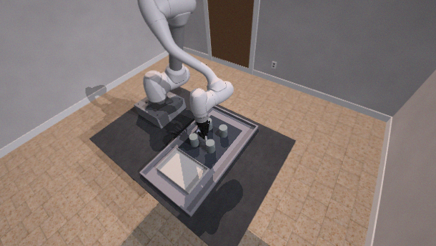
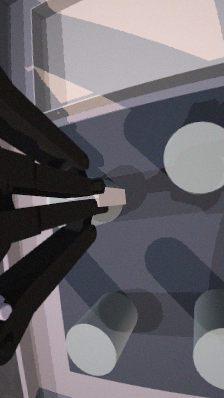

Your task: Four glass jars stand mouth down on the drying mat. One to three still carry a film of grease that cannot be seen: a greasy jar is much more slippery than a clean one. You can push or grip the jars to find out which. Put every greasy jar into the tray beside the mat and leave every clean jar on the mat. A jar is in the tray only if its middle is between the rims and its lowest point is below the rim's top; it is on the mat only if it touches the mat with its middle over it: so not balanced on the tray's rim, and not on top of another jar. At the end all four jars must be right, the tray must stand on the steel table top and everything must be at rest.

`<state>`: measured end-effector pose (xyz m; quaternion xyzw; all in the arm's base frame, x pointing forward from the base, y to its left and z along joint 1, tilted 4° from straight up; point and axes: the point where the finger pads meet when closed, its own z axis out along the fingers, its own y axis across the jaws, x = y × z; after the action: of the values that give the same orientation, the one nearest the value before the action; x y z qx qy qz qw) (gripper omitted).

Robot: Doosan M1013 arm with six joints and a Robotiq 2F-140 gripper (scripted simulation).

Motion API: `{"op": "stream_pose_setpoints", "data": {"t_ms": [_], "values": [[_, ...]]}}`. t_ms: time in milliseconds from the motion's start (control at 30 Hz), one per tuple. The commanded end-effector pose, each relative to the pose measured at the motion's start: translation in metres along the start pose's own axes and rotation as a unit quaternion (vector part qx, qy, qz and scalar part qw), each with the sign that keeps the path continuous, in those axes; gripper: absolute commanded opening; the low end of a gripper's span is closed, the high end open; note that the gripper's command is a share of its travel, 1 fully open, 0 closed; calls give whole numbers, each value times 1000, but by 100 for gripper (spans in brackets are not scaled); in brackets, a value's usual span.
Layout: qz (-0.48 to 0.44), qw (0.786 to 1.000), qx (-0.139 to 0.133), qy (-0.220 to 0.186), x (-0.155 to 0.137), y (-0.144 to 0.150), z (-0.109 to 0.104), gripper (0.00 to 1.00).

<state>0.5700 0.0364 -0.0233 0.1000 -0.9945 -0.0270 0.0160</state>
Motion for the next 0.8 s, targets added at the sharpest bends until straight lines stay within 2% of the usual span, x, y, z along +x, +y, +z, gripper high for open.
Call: {"op": "stream_pose_setpoints", "data": {"t_ms": [0,767], "values": [[0,1000,0,0,0,0,0,0],[0,1000,0,0,-3,0,-3,0]]}}
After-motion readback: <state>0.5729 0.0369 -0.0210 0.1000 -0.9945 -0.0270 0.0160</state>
